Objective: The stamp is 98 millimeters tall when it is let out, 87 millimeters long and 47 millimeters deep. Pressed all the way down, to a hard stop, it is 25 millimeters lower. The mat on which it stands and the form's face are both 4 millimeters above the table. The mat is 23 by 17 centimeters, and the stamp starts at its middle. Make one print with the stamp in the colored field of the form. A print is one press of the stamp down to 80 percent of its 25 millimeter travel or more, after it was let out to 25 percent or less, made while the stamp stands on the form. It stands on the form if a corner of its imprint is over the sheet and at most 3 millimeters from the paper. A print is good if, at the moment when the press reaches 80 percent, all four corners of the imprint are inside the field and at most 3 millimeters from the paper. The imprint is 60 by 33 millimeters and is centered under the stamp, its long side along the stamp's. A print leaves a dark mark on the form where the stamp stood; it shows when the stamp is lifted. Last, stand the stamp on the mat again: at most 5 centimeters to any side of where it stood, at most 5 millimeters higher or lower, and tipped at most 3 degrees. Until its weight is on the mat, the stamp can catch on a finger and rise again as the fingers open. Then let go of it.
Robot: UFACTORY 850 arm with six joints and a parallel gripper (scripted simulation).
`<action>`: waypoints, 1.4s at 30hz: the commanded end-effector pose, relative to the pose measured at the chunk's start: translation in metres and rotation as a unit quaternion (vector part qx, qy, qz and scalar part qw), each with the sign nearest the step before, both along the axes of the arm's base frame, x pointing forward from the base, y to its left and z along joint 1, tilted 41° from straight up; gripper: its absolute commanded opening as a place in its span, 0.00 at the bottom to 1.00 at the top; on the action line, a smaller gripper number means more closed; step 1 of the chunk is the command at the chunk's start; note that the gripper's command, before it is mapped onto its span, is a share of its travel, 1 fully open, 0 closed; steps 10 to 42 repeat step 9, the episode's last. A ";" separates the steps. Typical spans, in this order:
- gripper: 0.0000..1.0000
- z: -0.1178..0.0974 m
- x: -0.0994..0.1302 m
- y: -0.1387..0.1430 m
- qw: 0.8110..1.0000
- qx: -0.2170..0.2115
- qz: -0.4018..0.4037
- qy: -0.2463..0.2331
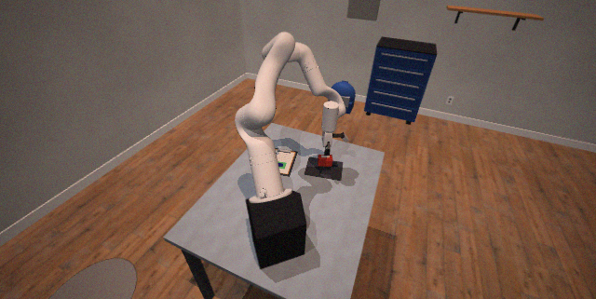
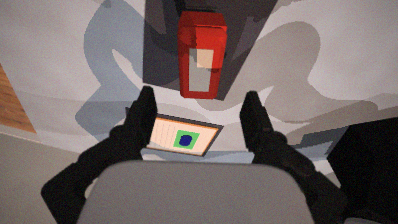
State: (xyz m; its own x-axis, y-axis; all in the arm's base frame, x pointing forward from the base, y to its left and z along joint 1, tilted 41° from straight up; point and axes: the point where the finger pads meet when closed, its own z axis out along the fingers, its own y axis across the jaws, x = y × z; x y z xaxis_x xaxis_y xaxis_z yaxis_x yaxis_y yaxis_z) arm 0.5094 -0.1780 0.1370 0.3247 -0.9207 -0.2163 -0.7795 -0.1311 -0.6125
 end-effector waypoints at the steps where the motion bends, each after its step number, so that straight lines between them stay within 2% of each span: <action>1: 0.90 0.001 0.000 -0.001 1.000 0.000 0.000 -0.001; 42: 0.90 0.001 0.000 -0.001 1.000 0.000 0.000 -0.001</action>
